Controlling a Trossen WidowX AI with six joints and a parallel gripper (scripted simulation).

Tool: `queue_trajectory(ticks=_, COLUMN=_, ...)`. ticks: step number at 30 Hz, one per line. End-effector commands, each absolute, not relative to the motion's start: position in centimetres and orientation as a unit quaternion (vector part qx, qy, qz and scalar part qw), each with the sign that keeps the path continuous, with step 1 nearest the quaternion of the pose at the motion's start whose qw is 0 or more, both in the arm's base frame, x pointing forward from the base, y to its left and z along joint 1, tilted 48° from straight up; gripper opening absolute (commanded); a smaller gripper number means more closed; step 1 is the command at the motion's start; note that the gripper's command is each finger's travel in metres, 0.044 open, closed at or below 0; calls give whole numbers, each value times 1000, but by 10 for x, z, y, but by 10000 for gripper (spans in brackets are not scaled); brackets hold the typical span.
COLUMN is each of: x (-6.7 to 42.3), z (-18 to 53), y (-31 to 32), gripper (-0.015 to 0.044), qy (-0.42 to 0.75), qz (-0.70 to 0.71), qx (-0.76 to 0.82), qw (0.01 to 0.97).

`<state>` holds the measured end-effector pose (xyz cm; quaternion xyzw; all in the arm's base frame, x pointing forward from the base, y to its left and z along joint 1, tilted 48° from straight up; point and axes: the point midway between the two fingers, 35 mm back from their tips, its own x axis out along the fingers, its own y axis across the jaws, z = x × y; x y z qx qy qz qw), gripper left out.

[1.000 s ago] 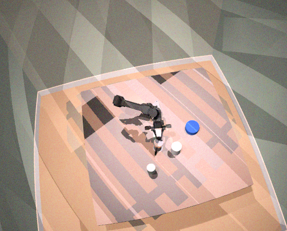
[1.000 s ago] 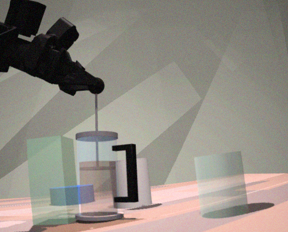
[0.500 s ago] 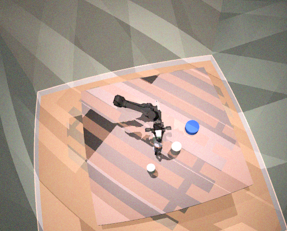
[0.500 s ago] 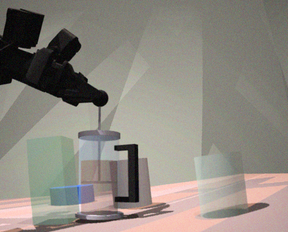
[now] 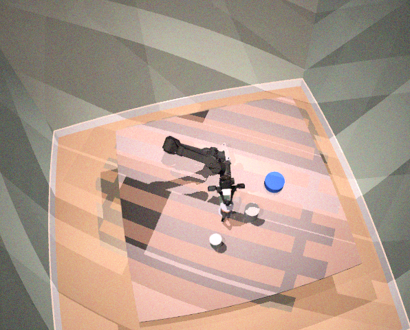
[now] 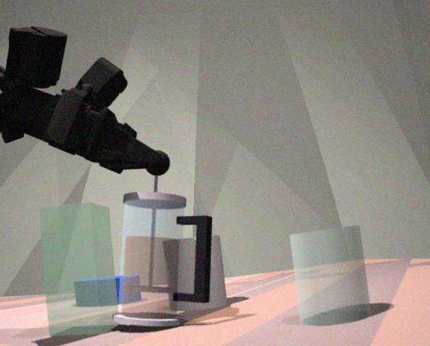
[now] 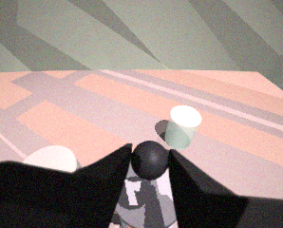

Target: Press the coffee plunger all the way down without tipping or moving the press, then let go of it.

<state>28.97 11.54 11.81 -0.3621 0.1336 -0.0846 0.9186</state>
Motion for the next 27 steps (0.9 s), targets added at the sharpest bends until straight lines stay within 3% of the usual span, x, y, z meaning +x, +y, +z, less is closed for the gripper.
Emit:
queue_trajectory(ticks=1, x=290, z=109, y=105, gripper=117, qy=149, qz=-94, qx=-379, qw=908)
queue_trajectory(ticks=27, x=294, z=107, y=110, gripper=117, qy=149, qz=-94, qx=-379, qw=909)
